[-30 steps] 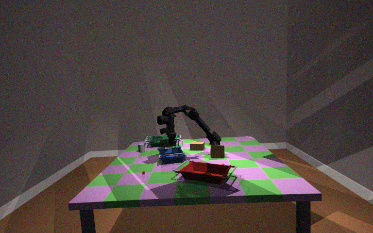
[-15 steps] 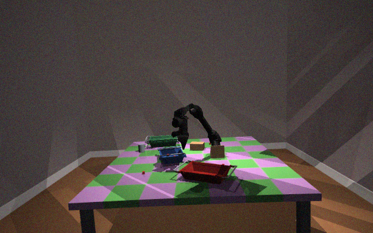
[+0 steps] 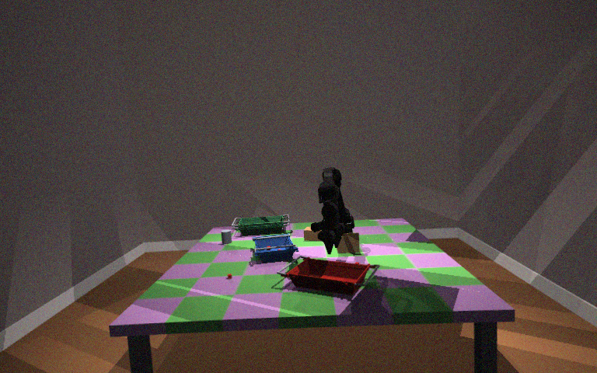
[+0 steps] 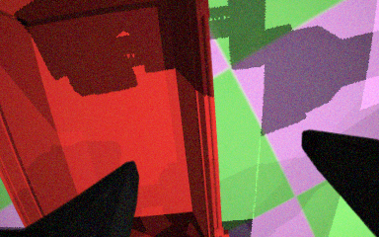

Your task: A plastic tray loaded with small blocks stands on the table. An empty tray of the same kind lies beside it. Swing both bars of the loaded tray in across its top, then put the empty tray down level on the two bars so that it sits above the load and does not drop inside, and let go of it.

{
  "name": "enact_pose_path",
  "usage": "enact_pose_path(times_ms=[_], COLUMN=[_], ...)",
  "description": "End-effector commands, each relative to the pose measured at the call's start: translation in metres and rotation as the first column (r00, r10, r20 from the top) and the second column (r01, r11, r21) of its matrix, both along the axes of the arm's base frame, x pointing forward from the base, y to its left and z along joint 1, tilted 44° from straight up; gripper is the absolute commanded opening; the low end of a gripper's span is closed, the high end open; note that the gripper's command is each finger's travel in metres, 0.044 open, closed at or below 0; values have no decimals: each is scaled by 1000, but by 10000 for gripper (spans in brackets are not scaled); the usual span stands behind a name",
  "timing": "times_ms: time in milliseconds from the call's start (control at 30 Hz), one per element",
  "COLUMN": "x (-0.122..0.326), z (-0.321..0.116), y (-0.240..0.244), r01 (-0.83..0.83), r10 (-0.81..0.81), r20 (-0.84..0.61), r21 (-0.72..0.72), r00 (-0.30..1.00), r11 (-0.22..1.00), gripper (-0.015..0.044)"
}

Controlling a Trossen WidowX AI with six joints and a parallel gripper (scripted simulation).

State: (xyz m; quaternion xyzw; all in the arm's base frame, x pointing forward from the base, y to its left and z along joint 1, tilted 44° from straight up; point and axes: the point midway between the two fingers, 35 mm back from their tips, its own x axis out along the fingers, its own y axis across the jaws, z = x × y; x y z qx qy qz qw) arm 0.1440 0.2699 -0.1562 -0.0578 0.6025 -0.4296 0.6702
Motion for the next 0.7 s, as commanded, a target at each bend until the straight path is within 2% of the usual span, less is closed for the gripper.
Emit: enact_pose_path(times_ms=[0, 233, 667], x=[-17, -17, -21], z=[-10, -14, -62], y=[-3, -6, -46], r01=[50, 50, 50], r10=[-50, -50, -50], r20=[23, 23, 25], r21=[-22, -22, -21], r00=[998, 998, 998], r11=[998, 998, 999], gripper=[440, 440, 440])
